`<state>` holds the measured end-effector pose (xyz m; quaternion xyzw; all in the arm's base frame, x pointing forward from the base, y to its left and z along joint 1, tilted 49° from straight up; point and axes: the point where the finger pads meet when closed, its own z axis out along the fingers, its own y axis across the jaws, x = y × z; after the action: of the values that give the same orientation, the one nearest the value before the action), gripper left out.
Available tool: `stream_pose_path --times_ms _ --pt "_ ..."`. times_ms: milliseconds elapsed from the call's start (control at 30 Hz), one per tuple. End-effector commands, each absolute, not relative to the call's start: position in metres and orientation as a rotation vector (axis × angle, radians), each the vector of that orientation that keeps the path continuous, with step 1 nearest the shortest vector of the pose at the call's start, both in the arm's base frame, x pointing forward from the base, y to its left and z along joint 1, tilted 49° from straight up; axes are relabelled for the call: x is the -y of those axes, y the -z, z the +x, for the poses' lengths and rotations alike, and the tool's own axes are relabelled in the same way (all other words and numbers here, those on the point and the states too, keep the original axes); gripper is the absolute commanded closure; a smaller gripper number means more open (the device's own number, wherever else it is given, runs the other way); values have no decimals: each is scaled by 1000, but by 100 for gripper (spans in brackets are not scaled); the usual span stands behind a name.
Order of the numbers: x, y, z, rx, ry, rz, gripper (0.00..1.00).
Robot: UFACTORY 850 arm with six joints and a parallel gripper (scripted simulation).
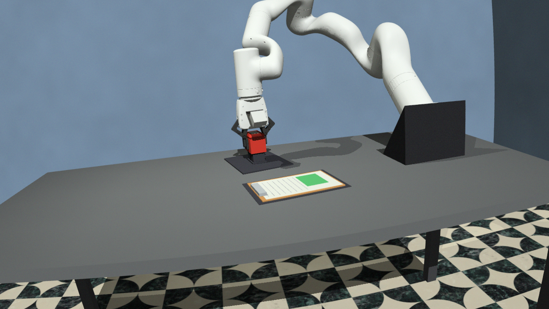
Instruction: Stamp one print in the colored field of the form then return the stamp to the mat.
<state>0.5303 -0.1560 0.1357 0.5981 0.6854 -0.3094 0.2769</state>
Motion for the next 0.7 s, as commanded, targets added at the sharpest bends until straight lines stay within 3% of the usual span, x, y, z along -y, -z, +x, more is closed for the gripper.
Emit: stream_pose_path --times_ms 0,667 --pt "156 -136 531 -1840 830 1606 65" --pt "126 -162 530 -1840 830 1606 65"
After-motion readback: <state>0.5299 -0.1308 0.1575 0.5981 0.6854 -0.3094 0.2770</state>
